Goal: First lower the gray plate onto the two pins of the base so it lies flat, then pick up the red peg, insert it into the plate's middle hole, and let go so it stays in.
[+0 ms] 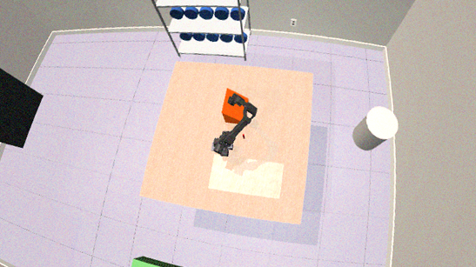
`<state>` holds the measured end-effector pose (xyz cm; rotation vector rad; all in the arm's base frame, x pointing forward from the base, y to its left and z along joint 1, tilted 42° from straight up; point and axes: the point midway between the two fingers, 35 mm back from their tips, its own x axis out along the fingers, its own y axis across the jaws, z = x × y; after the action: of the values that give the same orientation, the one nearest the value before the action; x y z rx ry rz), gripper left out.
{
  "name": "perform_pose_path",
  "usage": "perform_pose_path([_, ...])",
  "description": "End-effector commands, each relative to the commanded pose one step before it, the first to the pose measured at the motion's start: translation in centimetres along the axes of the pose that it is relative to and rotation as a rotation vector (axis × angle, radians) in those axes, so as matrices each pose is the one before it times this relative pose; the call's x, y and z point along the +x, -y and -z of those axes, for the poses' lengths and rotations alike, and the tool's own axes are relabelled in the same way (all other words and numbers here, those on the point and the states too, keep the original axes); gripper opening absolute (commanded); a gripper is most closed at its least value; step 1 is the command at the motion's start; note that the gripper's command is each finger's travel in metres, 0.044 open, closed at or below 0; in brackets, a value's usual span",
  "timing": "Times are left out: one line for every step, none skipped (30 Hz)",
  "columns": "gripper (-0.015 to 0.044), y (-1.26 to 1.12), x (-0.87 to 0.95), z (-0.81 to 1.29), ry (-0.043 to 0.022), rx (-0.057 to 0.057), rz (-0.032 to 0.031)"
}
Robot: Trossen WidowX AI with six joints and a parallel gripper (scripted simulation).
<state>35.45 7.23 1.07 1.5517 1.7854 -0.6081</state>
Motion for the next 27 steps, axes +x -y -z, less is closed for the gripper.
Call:
perform_pose_path([0.0, 0.326, 0.844, -1.477, 0.00412, 0.0031, 0.00561])
perform_pose_path([0.0, 0.043, 0.153, -0.289, -0.00005, 0.0011, -0.00004])
perform_pose_path([0.0, 0.046, 0.154, -0.288, -0.00006, 0.0011, -0.00004])
perform_pose_path([0.0, 0.048, 0.154, -0.287, -0.00007, 0.0011, -0.00004])
perform_pose_path([0.0, 0.051, 0.154, -0.286, -0.00008, 0.0011, -0.00004])
perform_pose_path([0.0, 0.054, 0.154, -0.285, -0.00009, 0.0011, -0.00004])
perform_pose_path([0.0, 0.056, 0.155, -0.284, -0.0001, 0.0011, -0.00004])
perform_pose_path([0.0, 0.059, 0.155, -0.283, -0.00011, 0.0011, -0.00004])
perform_pose_path([0.0, 0.062, 0.155, -0.283, -0.00012, 0.0011, -0.00004])
perform_pose_path([0.0, 0.065, 0.156, -0.282, -0.00013, 0.0011, -0.00004])
perform_pose_path([0.0, 0.067, 0.156, -0.281, -0.00014, 0.0011, -0.00004])
perform_pose_path([0.0, 0.07, 0.156, -0.28, -0.00015, 0.0011, -0.00004])
perform_pose_path([0.0, 0.072, 0.156, -0.278, -0.00016, 0.0011, -0.00004])
perform_pose_path([0.0, 0.075, 0.157, -0.277, -0.00017, 0.0011, -0.00004])
perform_pose_path([0.0, 0.078, 0.157, -0.276, -0.00017, 0.0011, -0.00004])
perform_pose_path([0.0, 0.08, 0.157, -0.275, -0.00018, 0.0011, -0.00005])
perform_pose_path([0.0, 0.083, 0.157, -0.274, -0.00019, 0.0011, -0.00005])
perform_pose_path([0.0, 0.085, 0.158, -0.273, -0.0002, 0.0011, -0.00005])
perform_pose_path([0.0, 0.088, 0.158, -0.272, -0.00021, 0.0011, -0.00005])
perform_pose_path([0.0, 0.091, 0.159, -0.271, -0.00022, 0.0011, -0.00005])
perform_pose_path([0.0, 0.093, 0.159, -0.269, -0.00023, 0.0011, -0.00005])
perform_pose_path([0.0, 0.096, 0.159, -0.268, -0.00024, 0.0011, -0.00005])
perform_pose_path([0.0, 0.098, 0.159, -0.266, -0.00025, 0.0011, -0.00005])
perform_pose_path([0.0, 0.081, 0.129, -0.215, -0.00021, 0.0009, -0.00004])
perform_pose_path([0.0, 0.05, 0.077, -0.128, -0.00013, 0.0005, -0.00003])
perform_pose_path([0.0, 0.017, 0.026, -0.043, -0.00004, 0.0002, -0.00001])
perform_pose_path([0.0, 0.0, 0.0, 0.0, 0.0, 0.0, 0.0])
